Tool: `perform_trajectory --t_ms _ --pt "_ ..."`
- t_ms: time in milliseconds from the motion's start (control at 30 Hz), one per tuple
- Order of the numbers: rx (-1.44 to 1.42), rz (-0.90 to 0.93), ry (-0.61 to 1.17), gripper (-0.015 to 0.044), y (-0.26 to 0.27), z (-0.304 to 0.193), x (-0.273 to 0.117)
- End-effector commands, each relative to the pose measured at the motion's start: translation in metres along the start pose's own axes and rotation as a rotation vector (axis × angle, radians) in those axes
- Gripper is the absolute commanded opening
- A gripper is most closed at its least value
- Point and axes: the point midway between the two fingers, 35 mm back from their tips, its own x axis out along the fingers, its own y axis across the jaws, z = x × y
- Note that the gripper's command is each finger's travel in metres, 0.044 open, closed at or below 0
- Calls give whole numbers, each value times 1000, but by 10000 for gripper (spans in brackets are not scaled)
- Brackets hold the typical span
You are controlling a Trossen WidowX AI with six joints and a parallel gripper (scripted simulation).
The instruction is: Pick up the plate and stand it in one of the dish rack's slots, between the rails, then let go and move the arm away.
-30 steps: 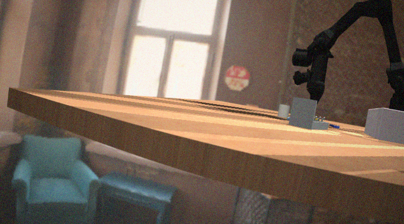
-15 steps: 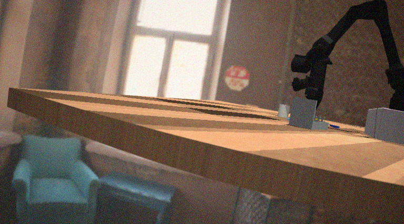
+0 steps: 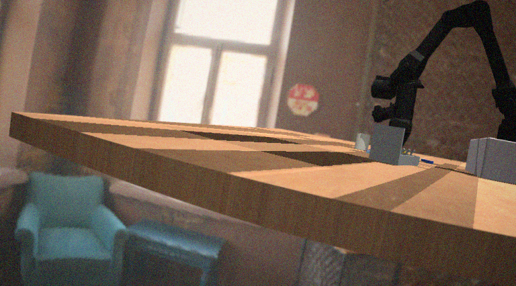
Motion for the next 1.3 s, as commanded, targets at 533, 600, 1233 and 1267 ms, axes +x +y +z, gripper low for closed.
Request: perform_trajectory --t_ms 533,600,1233,1267 --pt "-3 4 1 209 1 0 -1" --pt "0 3 2 157 0 1 -6" --pt "4 1 2 0 -3 13 -118" --pt "3 2 1 0 -3 14 -123"
